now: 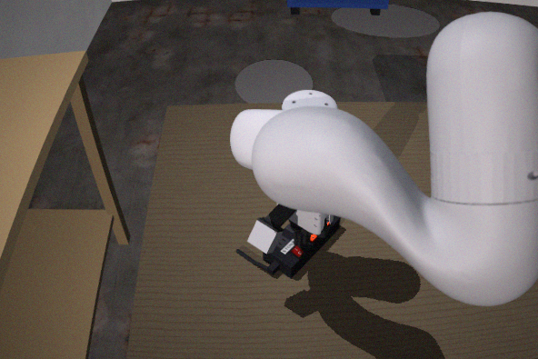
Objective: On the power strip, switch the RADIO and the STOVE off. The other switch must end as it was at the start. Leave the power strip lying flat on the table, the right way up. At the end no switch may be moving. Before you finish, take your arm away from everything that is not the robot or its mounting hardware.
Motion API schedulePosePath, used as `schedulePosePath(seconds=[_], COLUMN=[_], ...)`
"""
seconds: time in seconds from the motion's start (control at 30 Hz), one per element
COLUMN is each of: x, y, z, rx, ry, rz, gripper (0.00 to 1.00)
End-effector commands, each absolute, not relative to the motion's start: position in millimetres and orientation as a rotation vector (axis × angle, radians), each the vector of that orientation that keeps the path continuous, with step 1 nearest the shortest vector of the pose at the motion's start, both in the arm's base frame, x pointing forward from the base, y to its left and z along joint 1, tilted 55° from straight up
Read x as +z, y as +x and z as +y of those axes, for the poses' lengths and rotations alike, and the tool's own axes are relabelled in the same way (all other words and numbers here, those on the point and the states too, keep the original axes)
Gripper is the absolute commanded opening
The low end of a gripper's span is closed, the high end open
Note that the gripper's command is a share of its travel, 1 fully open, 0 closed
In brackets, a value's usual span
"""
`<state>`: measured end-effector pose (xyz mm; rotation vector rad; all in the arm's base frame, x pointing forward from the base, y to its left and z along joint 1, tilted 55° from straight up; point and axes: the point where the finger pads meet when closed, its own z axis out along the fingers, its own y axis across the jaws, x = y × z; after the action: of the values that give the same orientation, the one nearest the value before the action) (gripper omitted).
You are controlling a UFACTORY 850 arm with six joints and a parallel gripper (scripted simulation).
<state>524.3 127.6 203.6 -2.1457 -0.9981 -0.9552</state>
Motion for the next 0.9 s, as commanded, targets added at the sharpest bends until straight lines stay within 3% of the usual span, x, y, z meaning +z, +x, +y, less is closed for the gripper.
schedulePosePath(seconds=[0.0, 0.17, 0.37, 0.87], x=[204, 199, 144, 139], y=[525, 521, 480, 476], z=[127, 123, 84, 81], rx=[-0.957, -0.956, -0.956, -0.957], ry=[-2.146, -2.146, -2.146, -2.146], rz=[-0.998, -0.999, -0.998, -0.998], gripper=[0.0, 0.0, 0.0, 0.0])
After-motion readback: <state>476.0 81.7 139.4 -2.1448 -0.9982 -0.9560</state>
